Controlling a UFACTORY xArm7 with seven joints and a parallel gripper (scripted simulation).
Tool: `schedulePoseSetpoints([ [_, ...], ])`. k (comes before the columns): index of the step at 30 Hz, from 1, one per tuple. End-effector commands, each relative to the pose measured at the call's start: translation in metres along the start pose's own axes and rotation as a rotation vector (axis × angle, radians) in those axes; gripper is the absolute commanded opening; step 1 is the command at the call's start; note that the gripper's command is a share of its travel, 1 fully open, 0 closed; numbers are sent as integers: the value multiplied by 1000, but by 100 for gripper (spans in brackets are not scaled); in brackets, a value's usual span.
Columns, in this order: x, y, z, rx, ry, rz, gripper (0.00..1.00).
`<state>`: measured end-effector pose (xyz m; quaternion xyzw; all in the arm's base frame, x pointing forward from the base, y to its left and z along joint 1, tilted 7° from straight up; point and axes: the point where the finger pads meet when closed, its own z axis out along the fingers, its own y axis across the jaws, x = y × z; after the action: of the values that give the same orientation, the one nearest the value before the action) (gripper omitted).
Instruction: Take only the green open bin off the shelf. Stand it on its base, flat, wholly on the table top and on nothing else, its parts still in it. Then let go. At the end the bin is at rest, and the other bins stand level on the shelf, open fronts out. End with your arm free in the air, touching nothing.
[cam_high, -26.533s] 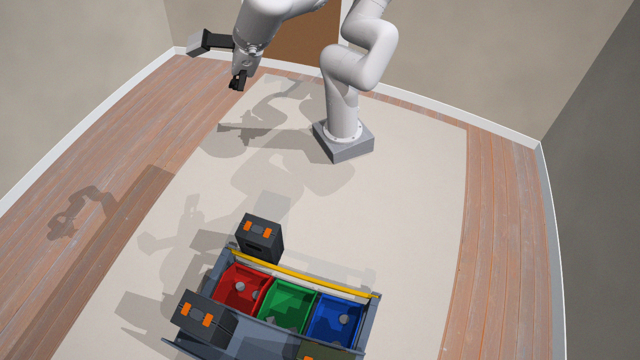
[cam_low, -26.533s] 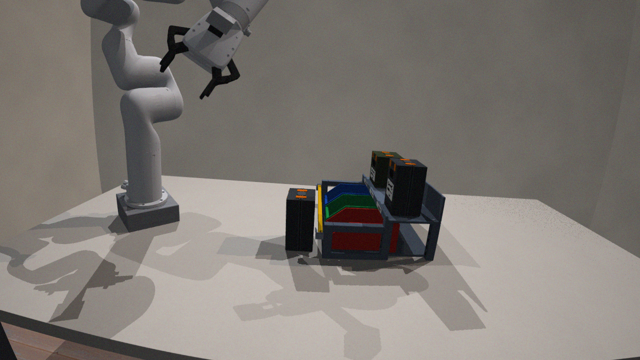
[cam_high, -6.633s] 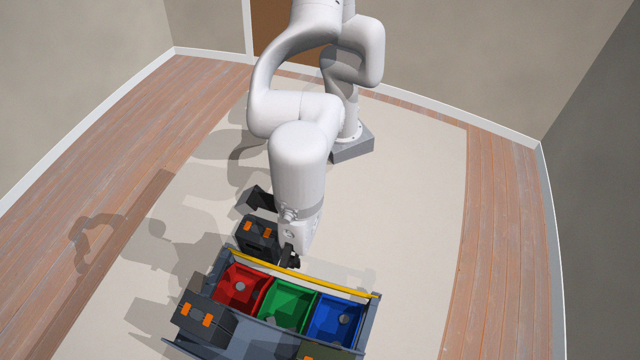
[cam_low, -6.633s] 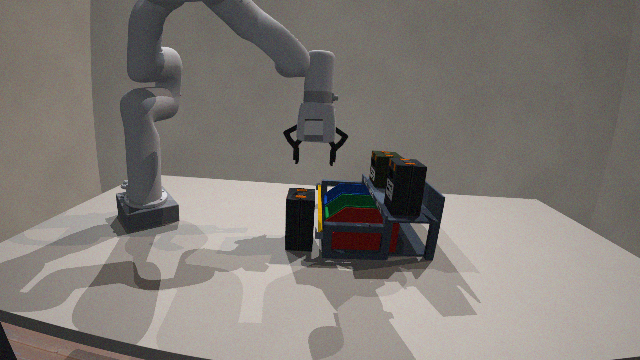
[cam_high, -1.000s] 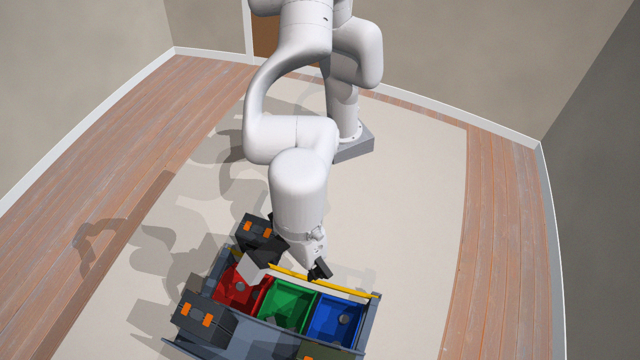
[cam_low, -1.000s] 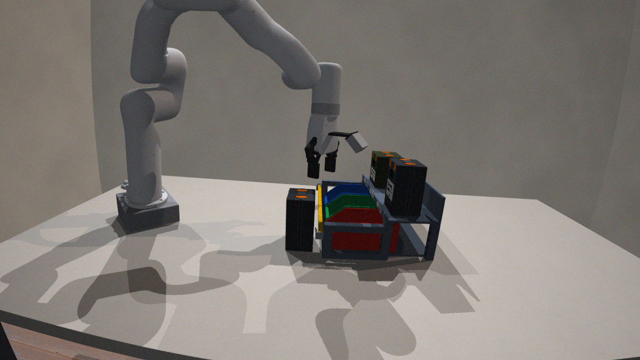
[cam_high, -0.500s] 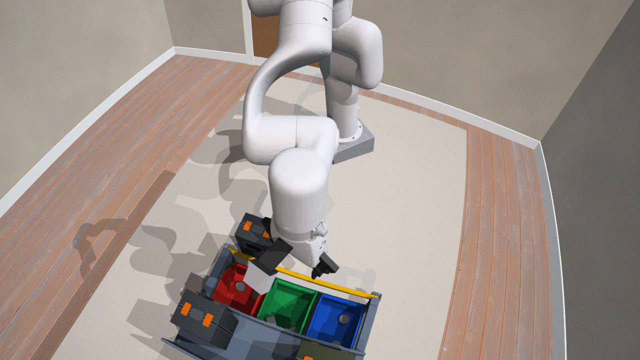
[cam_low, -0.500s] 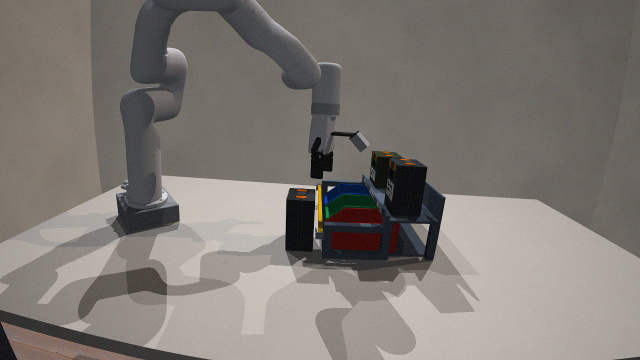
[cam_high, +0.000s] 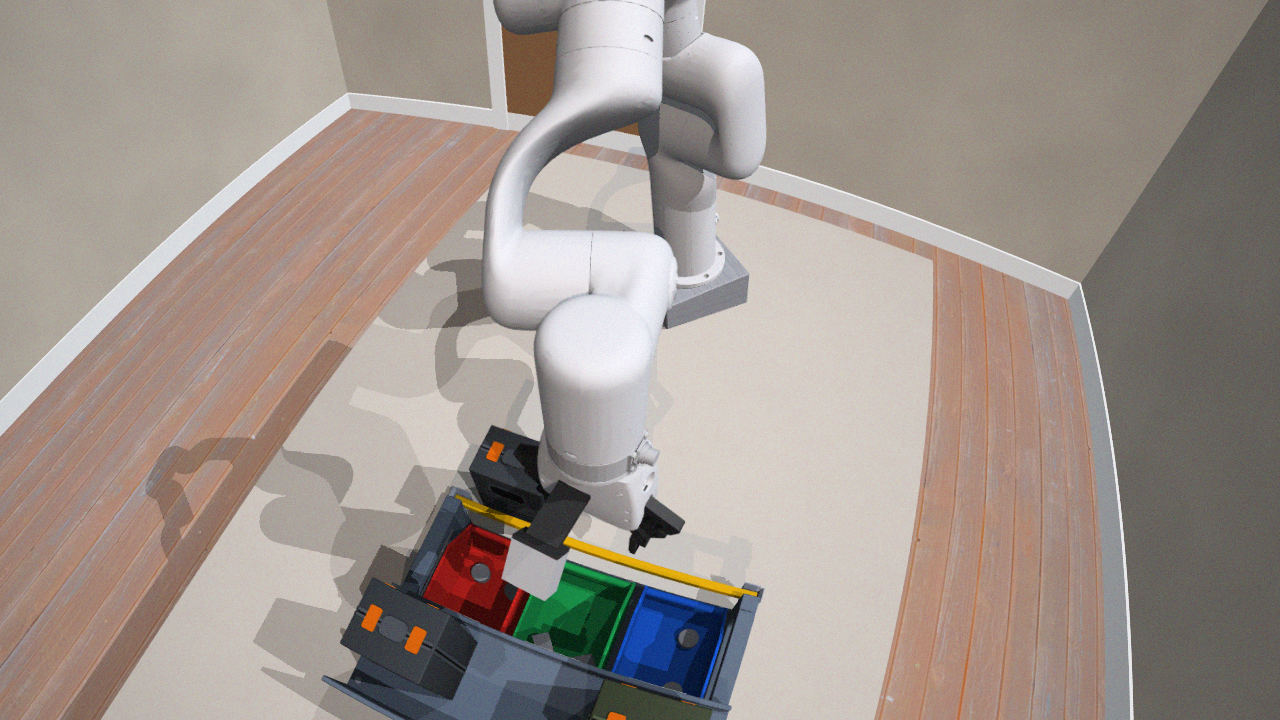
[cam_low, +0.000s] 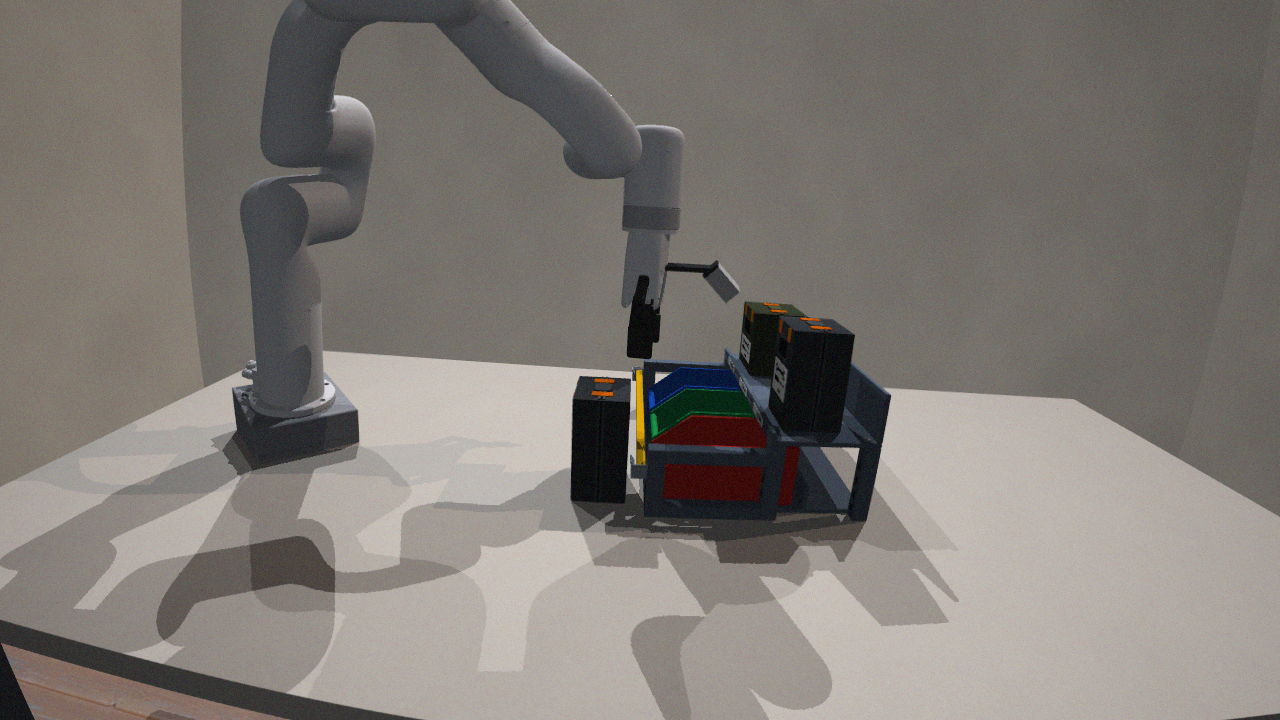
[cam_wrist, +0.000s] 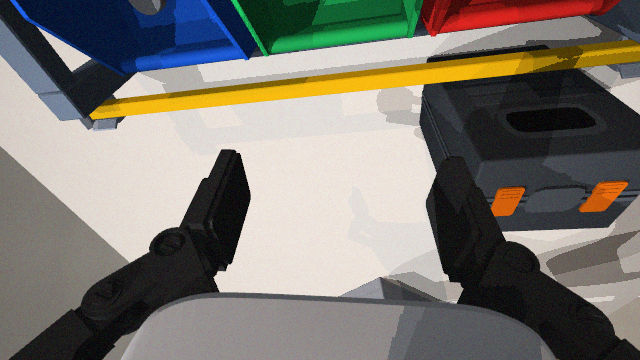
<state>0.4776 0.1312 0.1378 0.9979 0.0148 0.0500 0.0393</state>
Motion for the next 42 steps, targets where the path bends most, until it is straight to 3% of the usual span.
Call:
schedulePoseSetpoints([
  [1,1,-1,-2,5,4,-139,100],
  [12,1,-1,-2,5,4,-139,100],
  [17,1,-1,-2,5,4,-398,100],
  [29,1,-1,-2,5,4,-398,100],
  [34,1,-1,-2,4,5,-657,100],
  [42,1,-1,-2,4,5,-657,100],
])
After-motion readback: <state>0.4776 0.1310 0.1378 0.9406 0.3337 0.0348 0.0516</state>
